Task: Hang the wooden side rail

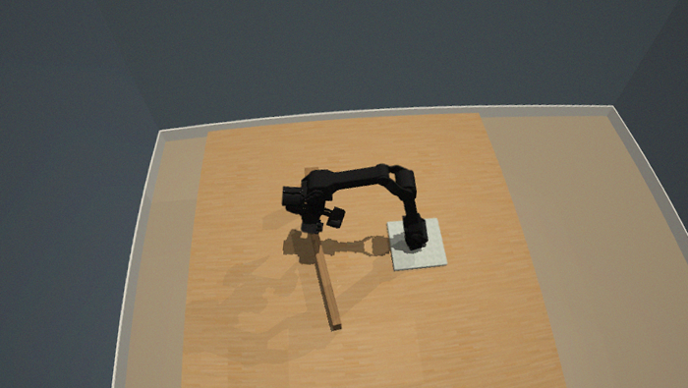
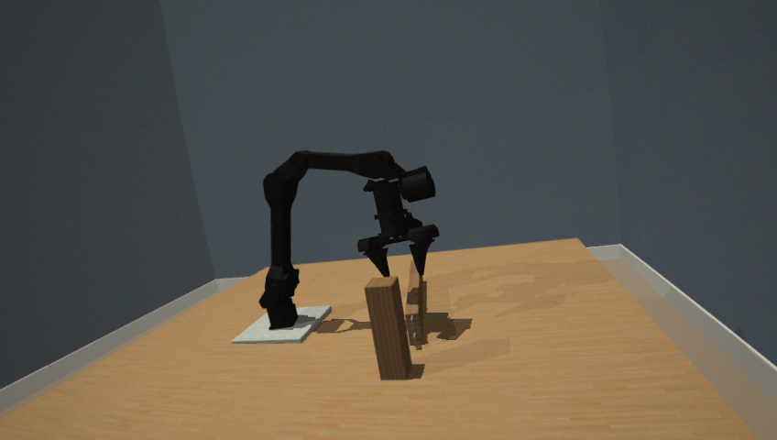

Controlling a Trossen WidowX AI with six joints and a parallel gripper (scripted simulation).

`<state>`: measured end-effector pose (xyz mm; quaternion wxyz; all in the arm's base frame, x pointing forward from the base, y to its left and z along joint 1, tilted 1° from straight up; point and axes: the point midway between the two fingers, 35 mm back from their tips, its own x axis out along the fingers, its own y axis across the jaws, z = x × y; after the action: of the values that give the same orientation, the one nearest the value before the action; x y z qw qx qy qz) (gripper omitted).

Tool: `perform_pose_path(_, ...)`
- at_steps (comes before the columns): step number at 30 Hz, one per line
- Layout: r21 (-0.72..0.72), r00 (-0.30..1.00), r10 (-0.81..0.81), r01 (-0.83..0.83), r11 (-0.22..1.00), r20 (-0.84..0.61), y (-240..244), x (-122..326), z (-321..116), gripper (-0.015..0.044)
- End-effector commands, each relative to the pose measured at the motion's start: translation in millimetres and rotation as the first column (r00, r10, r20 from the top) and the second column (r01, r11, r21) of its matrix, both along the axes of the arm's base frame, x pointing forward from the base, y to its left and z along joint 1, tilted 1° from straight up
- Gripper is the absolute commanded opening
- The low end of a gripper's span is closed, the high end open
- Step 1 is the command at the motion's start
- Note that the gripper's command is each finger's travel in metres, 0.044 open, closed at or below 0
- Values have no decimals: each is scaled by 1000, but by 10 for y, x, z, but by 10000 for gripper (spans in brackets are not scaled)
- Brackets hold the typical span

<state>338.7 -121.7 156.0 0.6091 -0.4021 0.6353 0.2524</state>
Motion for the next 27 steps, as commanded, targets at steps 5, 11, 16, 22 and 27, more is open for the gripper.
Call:
perform_pose_path(5,184,846,528,-510,840,-70,104,114,73,440)
perform_pose_path(11,184,846,528,-510,840,-70,104,114,73,440)
perform_pose_path(16,184,846,528,-510,840,-70,104,114,73,440)
perform_pose_path(22,184,846,528,-510,840,-70,98,120,-193,440)
perform_pose_path(27,184,846,528,-510,840,-70,98,116,-277,440)
